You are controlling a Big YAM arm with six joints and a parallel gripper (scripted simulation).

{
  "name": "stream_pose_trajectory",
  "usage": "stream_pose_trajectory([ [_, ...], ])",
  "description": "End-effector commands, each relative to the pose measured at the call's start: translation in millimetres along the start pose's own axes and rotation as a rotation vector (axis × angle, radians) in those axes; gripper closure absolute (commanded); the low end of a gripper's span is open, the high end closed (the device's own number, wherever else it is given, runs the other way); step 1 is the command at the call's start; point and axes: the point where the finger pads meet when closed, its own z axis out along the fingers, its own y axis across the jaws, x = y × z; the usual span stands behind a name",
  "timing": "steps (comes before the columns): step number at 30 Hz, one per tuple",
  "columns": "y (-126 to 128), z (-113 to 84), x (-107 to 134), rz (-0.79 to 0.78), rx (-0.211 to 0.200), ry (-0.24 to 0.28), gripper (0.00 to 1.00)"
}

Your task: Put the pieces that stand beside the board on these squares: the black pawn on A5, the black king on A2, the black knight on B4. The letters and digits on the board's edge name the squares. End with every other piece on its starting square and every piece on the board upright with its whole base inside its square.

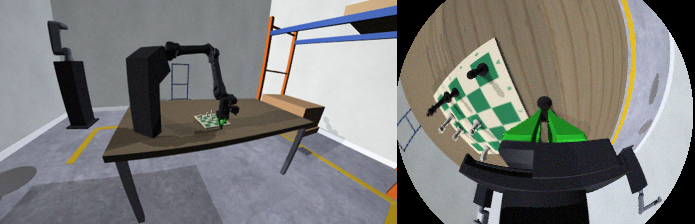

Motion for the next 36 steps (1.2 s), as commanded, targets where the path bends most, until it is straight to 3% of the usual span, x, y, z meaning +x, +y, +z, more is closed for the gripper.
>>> stream_pose_trajectory([
  [1,-1,-8.6,4,0.000,0.005,0.002,1.00],
  [4,-6,-29.1,-5,0.007,0.011,-0.017,1.00],
  [6,-6,-29.1,-5,0.007,0.011,-0.017,1.00],
  [15,-4,-91.9,-5,0.003,0.009,-0.020,1.00],
  [19,-4,-109.2,-6,0.002,0.009,-0.021,1.00],
  [23,5,-103.6,-1,-0.011,-0.001,-0.003,1.00],
  [24,-1,-92.5,11,0.002,0.000,0.025,1.00],
  [32,0,-92.6,9,0.010,0.001,0.021,1.00],
  [36,36,-99.8,-2,0.126,0.001,0.008,1.00],
])
